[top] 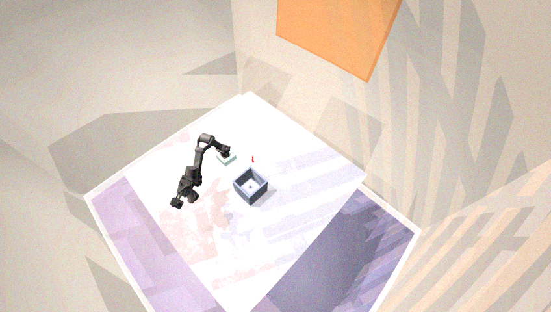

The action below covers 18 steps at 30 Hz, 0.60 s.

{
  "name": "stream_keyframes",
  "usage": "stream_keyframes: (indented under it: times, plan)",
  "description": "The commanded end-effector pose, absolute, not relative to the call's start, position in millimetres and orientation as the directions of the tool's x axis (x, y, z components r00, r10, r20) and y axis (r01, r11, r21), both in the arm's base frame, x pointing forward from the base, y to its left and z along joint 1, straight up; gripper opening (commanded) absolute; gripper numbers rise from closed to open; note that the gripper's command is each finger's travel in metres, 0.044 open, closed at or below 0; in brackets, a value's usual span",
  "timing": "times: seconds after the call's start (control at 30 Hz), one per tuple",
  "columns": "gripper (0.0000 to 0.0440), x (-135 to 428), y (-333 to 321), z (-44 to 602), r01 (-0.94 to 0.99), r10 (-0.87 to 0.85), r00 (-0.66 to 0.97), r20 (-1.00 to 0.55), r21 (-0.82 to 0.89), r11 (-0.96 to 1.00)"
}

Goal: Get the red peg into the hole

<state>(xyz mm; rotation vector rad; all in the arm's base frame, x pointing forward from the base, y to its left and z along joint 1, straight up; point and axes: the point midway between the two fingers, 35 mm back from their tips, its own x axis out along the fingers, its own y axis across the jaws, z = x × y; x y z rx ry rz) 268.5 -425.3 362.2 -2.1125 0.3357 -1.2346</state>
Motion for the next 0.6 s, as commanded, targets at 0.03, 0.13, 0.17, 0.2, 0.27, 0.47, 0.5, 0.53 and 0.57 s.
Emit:
stream_keyframes:
  times: [0.03,0.13,0.17,0.2,0.27,0.47,0.5,0.53,0.57]
  plan:
    - [0.044,271.2,-429.7,359.0,0.103,-0.537,0.523,0.662,-0.674,-0.731]
    - [0.044,283.6,-432.7,354.0,0.133,-0.56,0.544,0.624,-0.724,-0.677]
    - [0.044,288.5,-432.7,353.0,0.149,-0.567,0.553,0.611,-0.742,-0.654]
    - [0.044,293.2,-432.4,352.6,0.167,-0.572,0.561,0.599,-0.758,-0.63]
    - [0.044,302.4,-430.2,352.7,0.205,-0.577,0.577,0.578,-0.787,-0.582]
    - [0.044,327.3,-418.3,358.6,0.325,-0.581,0.617,0.53,-0.845,-0.426]
    - [0.044,331.3,-415.7,360.1,0.343,-0.581,0.624,0.522,-0.851,-0.397]
    - [0.044,335.4,-413.0,361.7,0.36,-0.58,0.631,0.515,-0.857,-0.368]
    - [0.044,339.5,-410.2,363.3,0.377,-0.579,0.639,0.507,-0.862,-0.339]
